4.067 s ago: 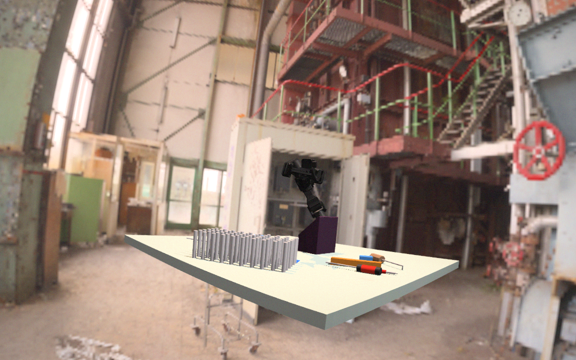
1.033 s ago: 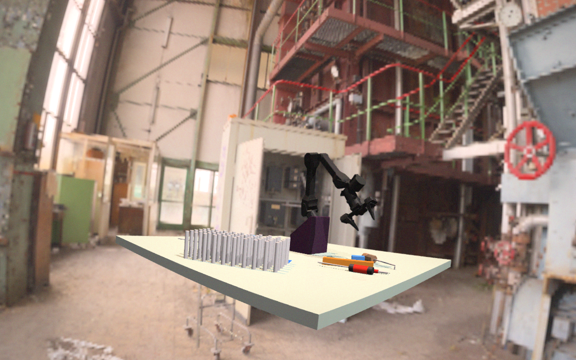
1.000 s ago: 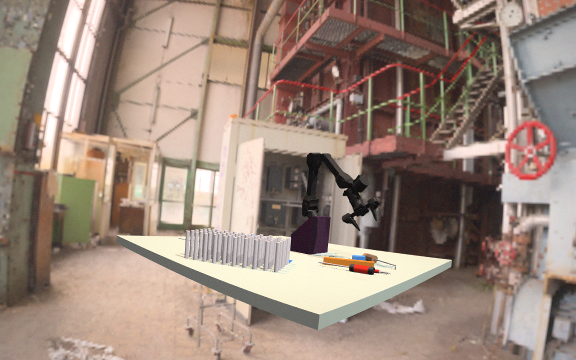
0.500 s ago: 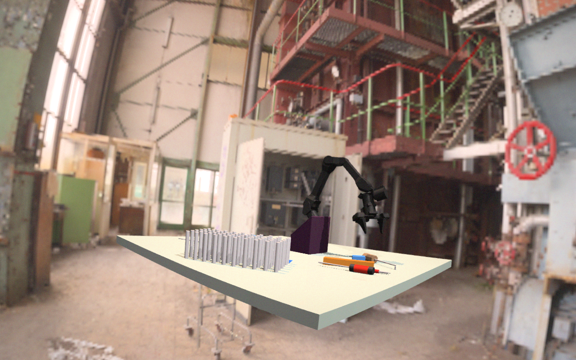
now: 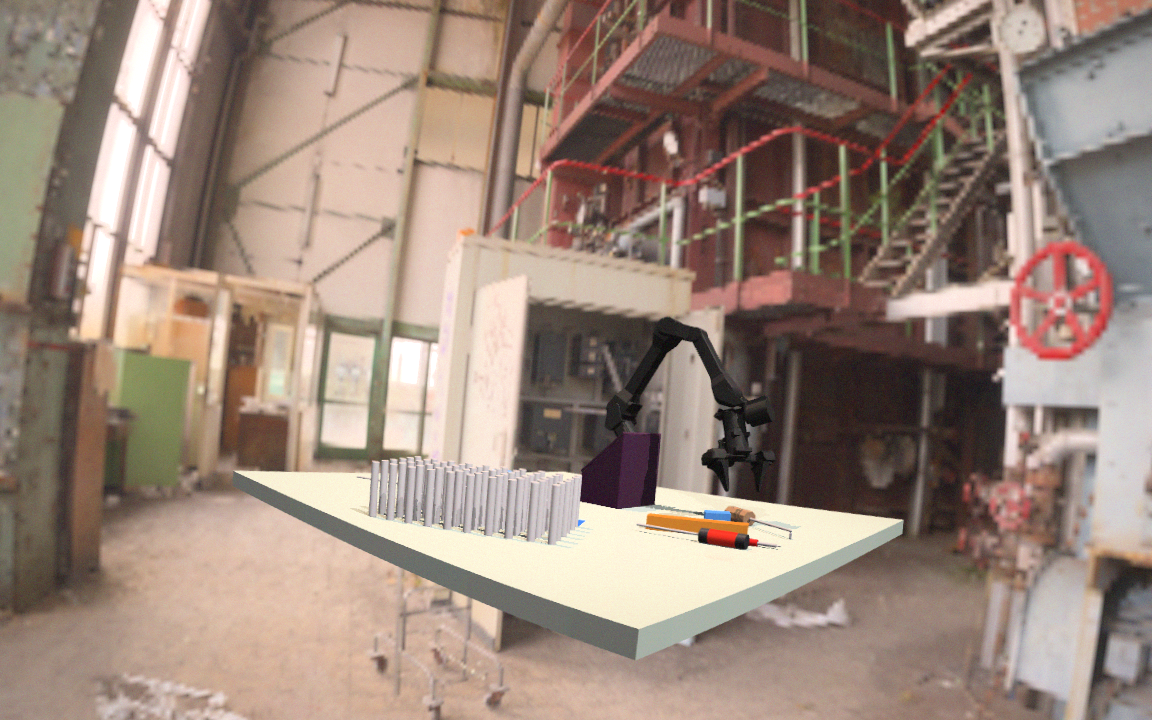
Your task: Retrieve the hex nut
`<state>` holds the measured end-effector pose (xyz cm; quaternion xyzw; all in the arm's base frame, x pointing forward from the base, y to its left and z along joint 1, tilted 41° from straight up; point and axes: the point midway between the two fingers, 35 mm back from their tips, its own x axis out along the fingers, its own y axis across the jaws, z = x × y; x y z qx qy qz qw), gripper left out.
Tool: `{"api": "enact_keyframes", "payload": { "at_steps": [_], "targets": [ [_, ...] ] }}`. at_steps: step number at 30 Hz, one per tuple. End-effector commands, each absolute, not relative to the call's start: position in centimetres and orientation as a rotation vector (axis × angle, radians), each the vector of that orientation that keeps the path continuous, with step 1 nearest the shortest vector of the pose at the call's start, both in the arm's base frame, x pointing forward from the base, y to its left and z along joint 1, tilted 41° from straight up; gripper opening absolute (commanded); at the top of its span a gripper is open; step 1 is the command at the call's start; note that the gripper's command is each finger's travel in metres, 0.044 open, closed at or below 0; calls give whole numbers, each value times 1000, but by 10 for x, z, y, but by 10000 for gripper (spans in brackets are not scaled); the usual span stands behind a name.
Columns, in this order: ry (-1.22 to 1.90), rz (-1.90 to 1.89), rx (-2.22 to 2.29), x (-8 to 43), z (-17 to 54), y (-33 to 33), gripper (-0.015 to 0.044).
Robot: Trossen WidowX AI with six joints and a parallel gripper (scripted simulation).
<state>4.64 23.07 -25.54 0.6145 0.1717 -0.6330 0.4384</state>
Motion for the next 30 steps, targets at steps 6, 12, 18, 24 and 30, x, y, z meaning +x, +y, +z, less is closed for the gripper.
{"api": "enact_keyframes", "payload": {
  "at_steps": [6,12,18,24,30],
  "targets": [
    [435,-1567,1530,47,-259,228,440],
    [435,-1567,1530,45,-258,226,361],
    [435,-1567,1530,45,-258,226,280],
    [435,-1567,1530,45,-258,226,280],
    [435,-1567,1530,44,-263,223,280]
  ]
}}
